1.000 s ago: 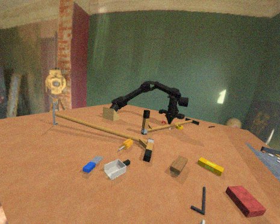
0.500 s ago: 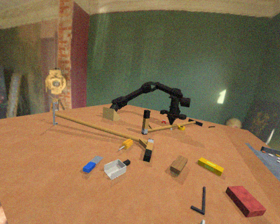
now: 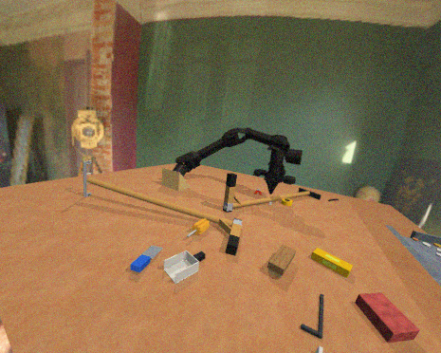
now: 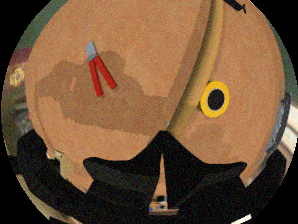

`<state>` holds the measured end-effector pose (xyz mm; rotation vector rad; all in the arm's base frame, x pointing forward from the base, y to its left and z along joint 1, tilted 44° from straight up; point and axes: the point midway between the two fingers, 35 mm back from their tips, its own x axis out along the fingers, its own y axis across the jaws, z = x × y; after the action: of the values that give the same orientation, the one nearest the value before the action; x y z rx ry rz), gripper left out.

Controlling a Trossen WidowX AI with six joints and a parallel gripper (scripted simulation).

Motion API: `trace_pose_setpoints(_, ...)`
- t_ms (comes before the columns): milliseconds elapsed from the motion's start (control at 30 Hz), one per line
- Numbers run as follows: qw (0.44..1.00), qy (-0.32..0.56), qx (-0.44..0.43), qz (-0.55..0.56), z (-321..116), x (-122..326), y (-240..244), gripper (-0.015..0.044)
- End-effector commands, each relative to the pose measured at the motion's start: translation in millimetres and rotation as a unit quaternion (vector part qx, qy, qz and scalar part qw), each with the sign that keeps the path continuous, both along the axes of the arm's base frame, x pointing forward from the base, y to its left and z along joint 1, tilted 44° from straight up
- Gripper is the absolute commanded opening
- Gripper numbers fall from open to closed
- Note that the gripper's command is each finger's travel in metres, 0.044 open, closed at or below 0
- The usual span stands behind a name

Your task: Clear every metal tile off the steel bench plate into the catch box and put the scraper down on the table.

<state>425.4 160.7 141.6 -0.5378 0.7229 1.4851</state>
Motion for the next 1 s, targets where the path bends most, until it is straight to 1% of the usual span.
trace_pose_setpoints(0,1.0,-0.002,-0.001,0.001,8.3,1.6,-9.4,0.0)
trace_pose_setpoints(367,1.0,0.003,0.0,-0.006,27.4,0.8,-27.9,0.0)
trace_pose_setpoints(667,0.992,0.072,0.01,-0.102,46.3,-5.6,-42.9,0.0)
trace_pose_setpoints(967,0.97,0.142,0.023,-0.197,64.7,-13.6,-57.5,0.0)
